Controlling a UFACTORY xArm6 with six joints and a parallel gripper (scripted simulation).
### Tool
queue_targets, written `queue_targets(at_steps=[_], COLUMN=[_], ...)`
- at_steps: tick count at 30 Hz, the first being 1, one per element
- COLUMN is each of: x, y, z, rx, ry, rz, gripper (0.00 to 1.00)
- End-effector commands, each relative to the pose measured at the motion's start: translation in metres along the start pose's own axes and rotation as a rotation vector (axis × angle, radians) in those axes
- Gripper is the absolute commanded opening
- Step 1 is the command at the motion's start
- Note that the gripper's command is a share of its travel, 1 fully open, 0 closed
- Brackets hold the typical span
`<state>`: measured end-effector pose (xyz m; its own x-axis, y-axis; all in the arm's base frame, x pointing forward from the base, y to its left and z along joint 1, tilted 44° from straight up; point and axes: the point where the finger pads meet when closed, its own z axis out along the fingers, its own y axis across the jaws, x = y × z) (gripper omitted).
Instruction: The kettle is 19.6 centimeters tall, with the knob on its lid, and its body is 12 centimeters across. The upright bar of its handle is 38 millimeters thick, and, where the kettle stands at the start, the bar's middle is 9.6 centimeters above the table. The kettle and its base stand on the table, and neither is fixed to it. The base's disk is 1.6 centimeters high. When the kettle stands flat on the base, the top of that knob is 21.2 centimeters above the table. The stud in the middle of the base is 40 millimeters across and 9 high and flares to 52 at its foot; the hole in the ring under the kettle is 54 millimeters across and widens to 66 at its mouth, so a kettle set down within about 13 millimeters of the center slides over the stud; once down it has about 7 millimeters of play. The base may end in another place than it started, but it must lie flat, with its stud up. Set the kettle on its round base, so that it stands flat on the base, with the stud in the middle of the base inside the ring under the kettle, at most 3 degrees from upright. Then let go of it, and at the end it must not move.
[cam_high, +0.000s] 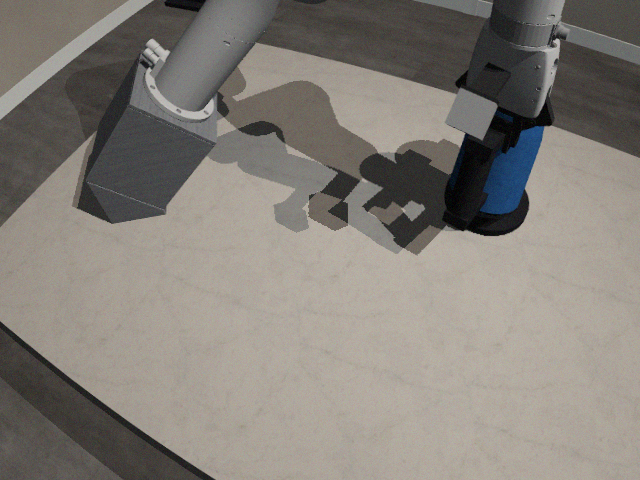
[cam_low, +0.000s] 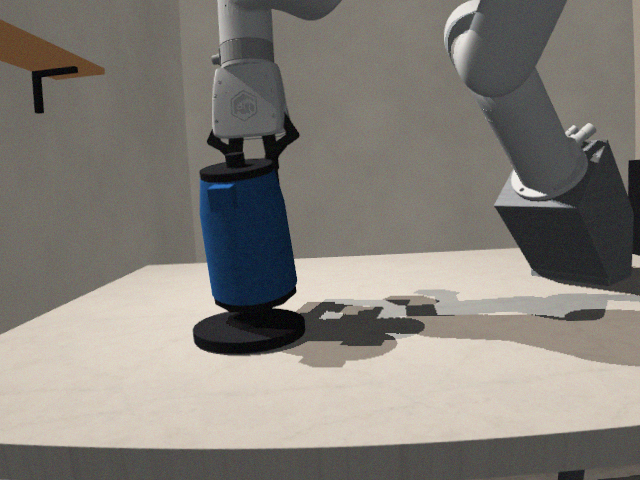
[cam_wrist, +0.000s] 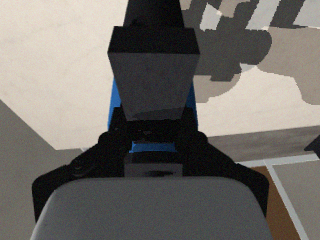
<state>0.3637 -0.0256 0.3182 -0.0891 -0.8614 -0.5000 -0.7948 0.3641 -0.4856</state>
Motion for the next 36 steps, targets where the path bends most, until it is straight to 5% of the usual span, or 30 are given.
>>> queue_targets(at_steps=[1, 36], x=[-0.0043, -0.0122], y=[-0.0013, -0.0017], z=[-0.0009, -0.0009], rx=[0.003, 0.003], ry=[0.001, 0.001], rz=[-0.001, -0.001], gripper=[0.00, 0.00])
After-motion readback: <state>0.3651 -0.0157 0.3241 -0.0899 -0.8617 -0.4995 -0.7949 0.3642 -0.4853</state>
